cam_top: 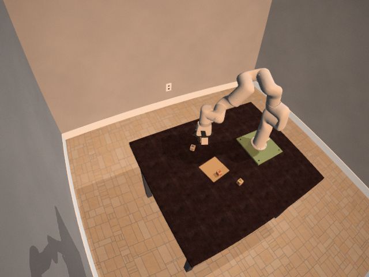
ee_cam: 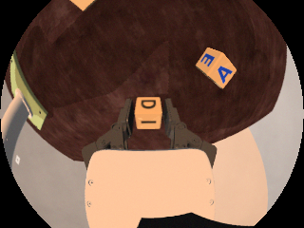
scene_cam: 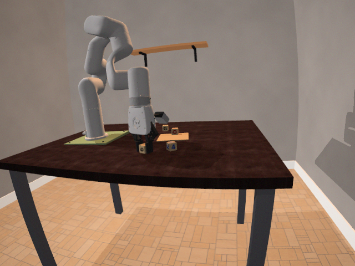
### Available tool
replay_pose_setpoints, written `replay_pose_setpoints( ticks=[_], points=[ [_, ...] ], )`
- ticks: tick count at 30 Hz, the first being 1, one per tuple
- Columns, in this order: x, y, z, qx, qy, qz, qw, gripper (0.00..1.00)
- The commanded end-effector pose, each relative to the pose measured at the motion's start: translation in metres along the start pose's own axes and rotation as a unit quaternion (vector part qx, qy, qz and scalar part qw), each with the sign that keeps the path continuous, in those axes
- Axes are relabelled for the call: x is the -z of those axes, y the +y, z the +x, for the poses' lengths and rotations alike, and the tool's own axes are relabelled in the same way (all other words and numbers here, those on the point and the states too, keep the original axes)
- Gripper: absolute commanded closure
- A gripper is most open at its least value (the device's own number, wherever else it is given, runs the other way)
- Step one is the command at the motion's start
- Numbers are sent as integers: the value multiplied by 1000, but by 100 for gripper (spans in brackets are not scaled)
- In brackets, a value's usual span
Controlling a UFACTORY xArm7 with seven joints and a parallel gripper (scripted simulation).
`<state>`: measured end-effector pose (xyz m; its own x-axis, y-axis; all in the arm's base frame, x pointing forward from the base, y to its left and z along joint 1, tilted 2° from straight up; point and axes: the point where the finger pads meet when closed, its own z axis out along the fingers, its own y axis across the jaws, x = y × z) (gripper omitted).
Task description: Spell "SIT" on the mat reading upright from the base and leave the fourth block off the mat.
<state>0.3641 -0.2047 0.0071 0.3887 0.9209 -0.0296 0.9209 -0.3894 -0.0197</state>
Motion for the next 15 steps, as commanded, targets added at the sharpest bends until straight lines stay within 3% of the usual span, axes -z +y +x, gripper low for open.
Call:
replay_pose_setpoints(
  ticks=[1,2,15],
  points=[
    [1,1,0,0,0,-2,1000,53],
    [1,1,0,0,0,-2,1000,73],
    [1,1,0,0,0,-2,1000,73]
  ],
)
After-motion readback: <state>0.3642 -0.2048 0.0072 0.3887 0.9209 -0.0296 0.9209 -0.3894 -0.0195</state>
